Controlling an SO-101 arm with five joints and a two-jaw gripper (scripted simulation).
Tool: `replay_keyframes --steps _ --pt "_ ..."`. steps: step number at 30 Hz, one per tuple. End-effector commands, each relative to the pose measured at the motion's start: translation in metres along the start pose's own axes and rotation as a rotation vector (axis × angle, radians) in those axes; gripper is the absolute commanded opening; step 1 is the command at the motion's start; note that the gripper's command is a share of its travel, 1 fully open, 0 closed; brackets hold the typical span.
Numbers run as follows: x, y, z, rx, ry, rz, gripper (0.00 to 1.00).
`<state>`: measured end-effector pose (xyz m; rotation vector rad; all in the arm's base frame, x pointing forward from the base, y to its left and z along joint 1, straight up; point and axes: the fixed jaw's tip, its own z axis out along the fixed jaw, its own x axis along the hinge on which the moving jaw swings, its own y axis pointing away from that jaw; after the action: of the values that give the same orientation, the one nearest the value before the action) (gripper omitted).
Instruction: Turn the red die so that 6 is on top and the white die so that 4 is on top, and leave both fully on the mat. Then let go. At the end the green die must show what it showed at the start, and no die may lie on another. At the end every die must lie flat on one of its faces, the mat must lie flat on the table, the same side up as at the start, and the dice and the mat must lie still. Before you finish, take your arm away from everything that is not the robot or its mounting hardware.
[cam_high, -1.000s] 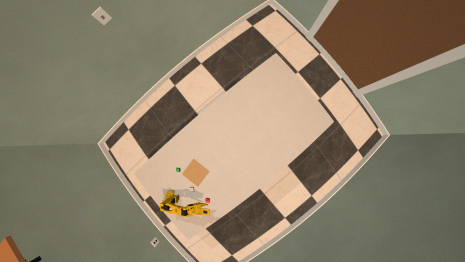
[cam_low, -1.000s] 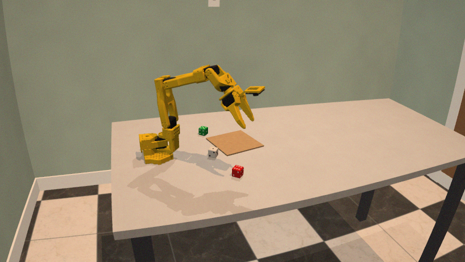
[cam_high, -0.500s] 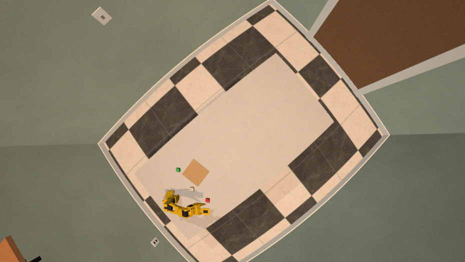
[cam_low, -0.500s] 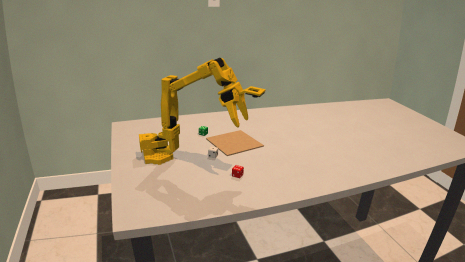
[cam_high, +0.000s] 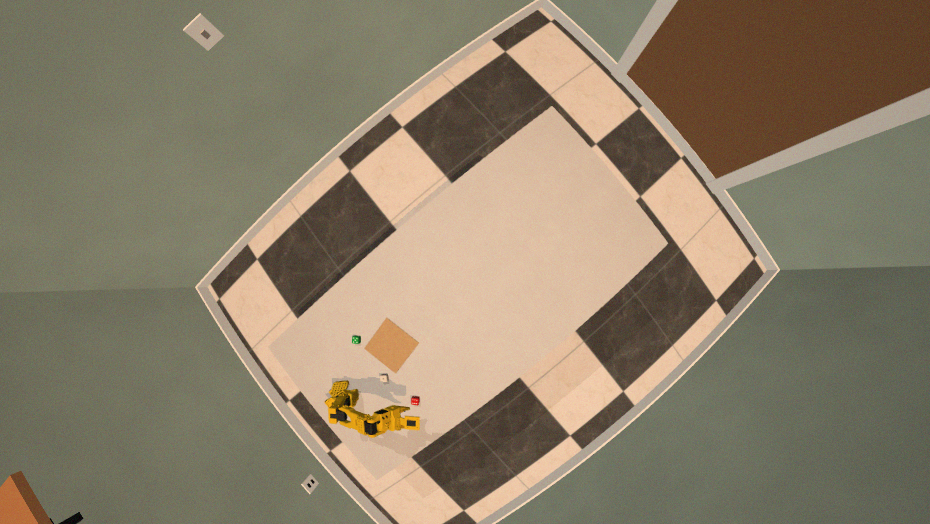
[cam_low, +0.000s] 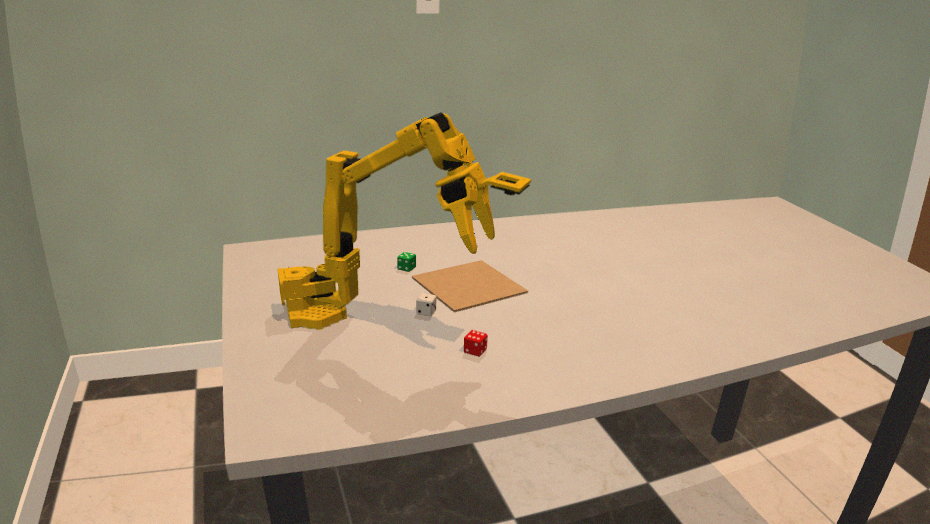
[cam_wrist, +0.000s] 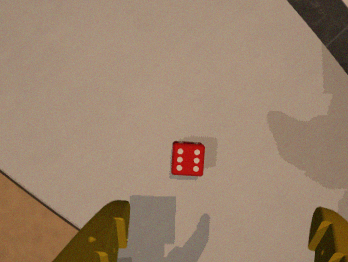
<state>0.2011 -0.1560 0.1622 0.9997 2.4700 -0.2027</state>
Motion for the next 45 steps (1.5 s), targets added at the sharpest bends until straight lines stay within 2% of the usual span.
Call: replay_keyframes --steps 1,5,10,12,17,21,27,29,30,45 --pt "-0.003 0.002 -0.002 -0.005 -0.017 0.004 0.31" --pt "0.002 0.001 0.014 0.001 0.059 0.004 0.31" --pt "0.016 0.000 0.045 0.014 0.203 0.004 0.31" --pt "0.016 0.000 0.045 0.014 0.203 0.004 0.31" --pt "0.035 -0.001 0.073 0.026 0.348 0.004 0.31" --pt "0.046 -0.002 0.086 0.033 0.424 0.003 0.31" --pt "0.050 -0.002 0.091 0.035 0.452 0.003 0.31" --pt "0.050 -0.002 0.091 0.035 0.452 0.003 0.31" --pt "0.045 -0.001 0.086 0.036 0.423 0.018 0.31" --pt "0.045 -0.001 0.086 0.036 0.423 0.018 0.31"
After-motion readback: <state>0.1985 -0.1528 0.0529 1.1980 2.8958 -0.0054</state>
